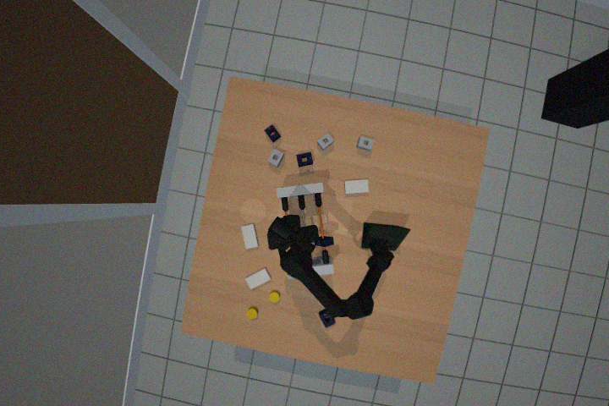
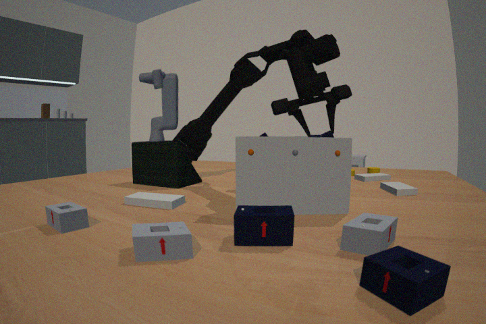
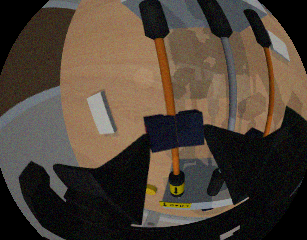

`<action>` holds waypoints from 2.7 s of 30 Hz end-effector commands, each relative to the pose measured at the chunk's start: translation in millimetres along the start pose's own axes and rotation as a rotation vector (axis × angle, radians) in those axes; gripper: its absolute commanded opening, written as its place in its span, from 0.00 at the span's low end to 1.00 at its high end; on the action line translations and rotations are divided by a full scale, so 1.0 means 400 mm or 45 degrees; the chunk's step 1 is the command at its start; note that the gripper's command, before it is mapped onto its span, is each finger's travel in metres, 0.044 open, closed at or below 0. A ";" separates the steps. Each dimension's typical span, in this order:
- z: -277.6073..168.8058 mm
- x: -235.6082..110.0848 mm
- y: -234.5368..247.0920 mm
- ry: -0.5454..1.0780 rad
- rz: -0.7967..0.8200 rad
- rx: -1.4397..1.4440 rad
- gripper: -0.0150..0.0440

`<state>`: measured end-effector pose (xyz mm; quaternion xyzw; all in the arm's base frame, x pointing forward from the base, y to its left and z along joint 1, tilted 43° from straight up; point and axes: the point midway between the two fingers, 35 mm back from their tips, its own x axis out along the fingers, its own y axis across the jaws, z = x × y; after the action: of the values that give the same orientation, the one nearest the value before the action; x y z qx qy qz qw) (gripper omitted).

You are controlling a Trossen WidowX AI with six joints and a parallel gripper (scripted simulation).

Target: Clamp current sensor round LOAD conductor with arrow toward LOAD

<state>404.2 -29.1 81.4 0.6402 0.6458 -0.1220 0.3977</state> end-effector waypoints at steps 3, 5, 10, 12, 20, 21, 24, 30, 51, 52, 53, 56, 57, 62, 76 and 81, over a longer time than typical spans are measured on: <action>0.002 -0.003 0.000 -0.001 0.002 0.000 0.25; 0.002 -0.003 0.000 -0.001 0.002 0.000 0.25; 0.002 -0.003 0.000 -0.001 0.002 0.000 0.25; 0.002 -0.003 0.000 -0.001 0.002 0.000 0.25; 0.002 -0.003 0.000 -0.001 0.002 0.000 0.25; 0.002 -0.003 0.000 -0.001 0.002 0.000 0.25; 0.002 -0.003 0.000 -0.001 0.002 0.000 0.25; 0.002 -0.003 0.000 -0.001 0.002 0.000 0.25; 0.002 0.002 0.016 -0.011 -0.095 -0.018 0.25; 0.002 0.002 0.018 -0.012 -0.108 -0.021 0.25; 0.002 0.003 0.020 -0.013 -0.122 -0.024 0.25; 0.001 0.005 0.025 -0.016 -0.163 -0.033 0.25; 0.001 0.006 0.026 -0.017 -0.176 -0.036 0.25; -0.002 0.009 0.033 -0.020 -0.245 -0.052 0.25; -0.006 0.013 0.034 -0.017 -0.276 -0.053 0.57; -0.006 0.013 0.034 -0.017 -0.276 -0.053 0.79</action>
<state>416.3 -21.4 83.8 0.5561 0.7122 -0.1554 0.3992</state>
